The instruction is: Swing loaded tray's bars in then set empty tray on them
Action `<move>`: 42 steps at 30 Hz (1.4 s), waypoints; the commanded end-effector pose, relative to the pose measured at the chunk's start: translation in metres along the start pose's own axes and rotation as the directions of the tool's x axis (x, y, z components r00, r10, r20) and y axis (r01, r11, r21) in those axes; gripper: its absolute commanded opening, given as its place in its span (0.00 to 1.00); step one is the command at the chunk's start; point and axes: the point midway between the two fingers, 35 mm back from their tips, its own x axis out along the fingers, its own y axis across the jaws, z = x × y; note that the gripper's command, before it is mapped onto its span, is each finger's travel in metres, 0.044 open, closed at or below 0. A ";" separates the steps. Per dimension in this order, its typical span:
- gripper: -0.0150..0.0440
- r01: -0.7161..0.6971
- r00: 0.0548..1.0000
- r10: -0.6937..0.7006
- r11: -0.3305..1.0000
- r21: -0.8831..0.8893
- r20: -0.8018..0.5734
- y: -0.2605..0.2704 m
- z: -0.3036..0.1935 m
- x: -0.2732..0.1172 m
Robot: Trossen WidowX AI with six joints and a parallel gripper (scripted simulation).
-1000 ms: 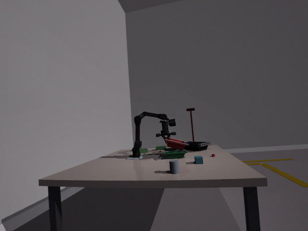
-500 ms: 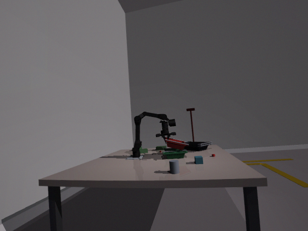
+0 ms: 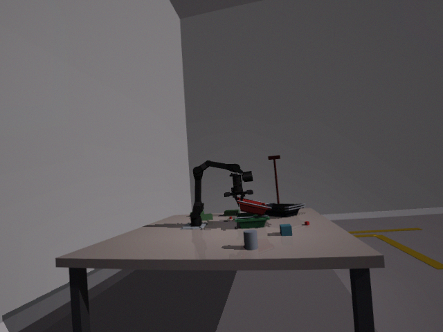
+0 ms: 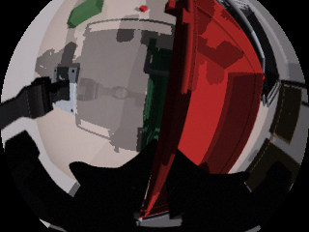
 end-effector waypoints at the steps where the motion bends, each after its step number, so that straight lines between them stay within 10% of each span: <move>1: 0.25 -0.020 1.000 0.020 1.000 0.005 0.000 0.004 -0.002 0.004; 42: 0.25 -0.020 1.000 0.020 1.000 0.005 0.000 0.008 -0.004 0.012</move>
